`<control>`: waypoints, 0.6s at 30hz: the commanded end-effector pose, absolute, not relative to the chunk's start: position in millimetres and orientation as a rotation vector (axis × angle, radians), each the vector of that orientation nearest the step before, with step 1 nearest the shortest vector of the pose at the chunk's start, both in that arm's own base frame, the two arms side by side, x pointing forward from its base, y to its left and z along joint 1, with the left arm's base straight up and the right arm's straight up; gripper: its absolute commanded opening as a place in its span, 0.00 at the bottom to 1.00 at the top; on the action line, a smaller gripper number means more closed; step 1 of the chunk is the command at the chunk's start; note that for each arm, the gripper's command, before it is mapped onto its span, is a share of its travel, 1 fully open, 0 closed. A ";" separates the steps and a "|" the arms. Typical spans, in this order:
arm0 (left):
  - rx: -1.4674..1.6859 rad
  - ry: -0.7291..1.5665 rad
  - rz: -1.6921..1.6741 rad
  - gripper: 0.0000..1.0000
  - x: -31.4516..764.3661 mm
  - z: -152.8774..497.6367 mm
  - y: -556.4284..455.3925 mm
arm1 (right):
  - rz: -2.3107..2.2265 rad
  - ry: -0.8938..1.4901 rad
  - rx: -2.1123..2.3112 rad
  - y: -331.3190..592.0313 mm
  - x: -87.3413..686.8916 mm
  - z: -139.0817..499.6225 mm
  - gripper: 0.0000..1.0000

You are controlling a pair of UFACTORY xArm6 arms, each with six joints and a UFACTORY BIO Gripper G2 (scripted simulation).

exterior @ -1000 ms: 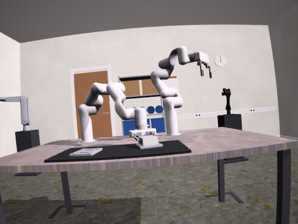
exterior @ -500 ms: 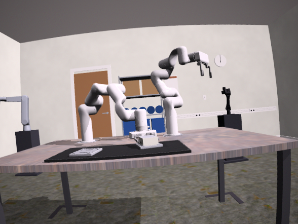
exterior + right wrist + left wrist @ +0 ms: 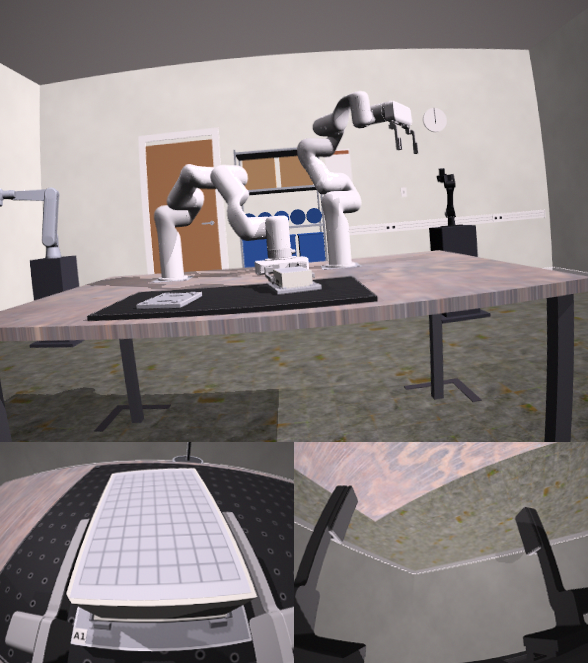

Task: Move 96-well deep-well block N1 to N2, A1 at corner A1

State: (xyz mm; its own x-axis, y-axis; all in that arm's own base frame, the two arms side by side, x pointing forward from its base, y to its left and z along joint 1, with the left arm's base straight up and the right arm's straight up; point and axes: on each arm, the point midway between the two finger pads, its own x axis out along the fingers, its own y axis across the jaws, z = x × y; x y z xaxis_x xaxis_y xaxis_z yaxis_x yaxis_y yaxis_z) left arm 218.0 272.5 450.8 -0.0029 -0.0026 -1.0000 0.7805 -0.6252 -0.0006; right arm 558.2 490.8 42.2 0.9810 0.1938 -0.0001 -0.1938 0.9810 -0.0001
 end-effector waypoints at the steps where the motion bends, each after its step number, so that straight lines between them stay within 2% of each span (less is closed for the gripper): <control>1: 1.686 0.810 -1.688 1.00 218.0 452.1 272.6 | 0.195 -0.004 0.004 491.9 559.2 45.3 0.37; 3: 1.686 0.810 -1.688 1.00 218.0 452.1 272.6 | 0.195 -0.004 0.004 491.9 559.2 45.3 0.37; 4: 1.686 0.810 -1.688 1.00 218.0 452.1 272.6 | 0.195 -0.004 0.004 491.9 559.2 45.3 0.00; 18: 1.686 0.810 -1.688 1.00 218.0 452.1 272.6 | 0.195 -0.004 0.004 491.9 559.2 45.3 0.00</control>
State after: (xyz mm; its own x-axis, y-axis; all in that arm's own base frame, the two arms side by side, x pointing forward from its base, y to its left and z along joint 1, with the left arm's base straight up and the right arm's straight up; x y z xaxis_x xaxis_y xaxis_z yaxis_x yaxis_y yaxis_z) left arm 218.0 272.5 450.8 -0.0029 -0.0026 -1.0000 0.7805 -0.6252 -0.0006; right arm 558.2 490.8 42.2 0.9810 0.1938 -0.0001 -0.1938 0.9810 -0.0001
